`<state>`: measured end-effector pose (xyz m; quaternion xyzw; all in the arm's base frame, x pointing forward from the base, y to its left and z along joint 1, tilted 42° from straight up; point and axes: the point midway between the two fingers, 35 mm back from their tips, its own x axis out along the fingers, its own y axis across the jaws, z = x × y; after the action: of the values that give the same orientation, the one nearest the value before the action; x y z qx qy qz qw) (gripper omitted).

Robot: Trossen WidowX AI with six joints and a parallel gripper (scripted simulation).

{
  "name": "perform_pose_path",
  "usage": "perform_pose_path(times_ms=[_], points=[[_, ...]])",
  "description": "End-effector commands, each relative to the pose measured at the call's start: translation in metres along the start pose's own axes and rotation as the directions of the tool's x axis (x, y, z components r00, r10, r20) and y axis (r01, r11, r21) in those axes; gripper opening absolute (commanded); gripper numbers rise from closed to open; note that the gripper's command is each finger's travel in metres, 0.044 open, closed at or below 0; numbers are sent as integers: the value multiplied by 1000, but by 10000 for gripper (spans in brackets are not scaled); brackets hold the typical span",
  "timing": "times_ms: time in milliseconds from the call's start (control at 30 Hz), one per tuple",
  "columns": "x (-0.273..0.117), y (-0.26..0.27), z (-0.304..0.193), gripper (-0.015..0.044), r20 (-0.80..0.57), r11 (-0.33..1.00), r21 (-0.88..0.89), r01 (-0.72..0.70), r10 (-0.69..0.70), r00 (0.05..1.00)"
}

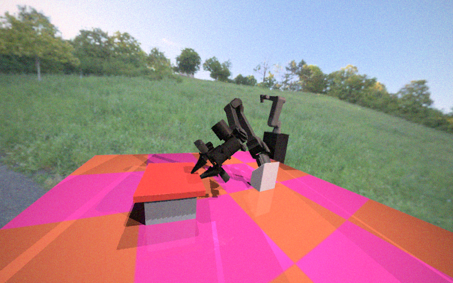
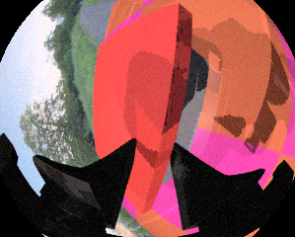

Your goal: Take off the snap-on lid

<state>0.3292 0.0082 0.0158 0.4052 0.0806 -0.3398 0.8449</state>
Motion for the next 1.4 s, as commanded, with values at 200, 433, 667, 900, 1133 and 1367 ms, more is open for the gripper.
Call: perform_pose_path(times_ms=[200,433,667,900,1133,1367], points=[[-3,2,0,0,1,1000,0,-3,3,1000],[-4,3,0,0,1,1000,0,-3,3,1000],[-5,4,0,0,1,1000,0,-3,3,1000],[-6,5,0,0,1,1000,0,-3,3,1000],[-7,6,0,0,1,1000,0,-3,3,1000],[-8,7,0,0,1,1000,0,-3,3,1000]])
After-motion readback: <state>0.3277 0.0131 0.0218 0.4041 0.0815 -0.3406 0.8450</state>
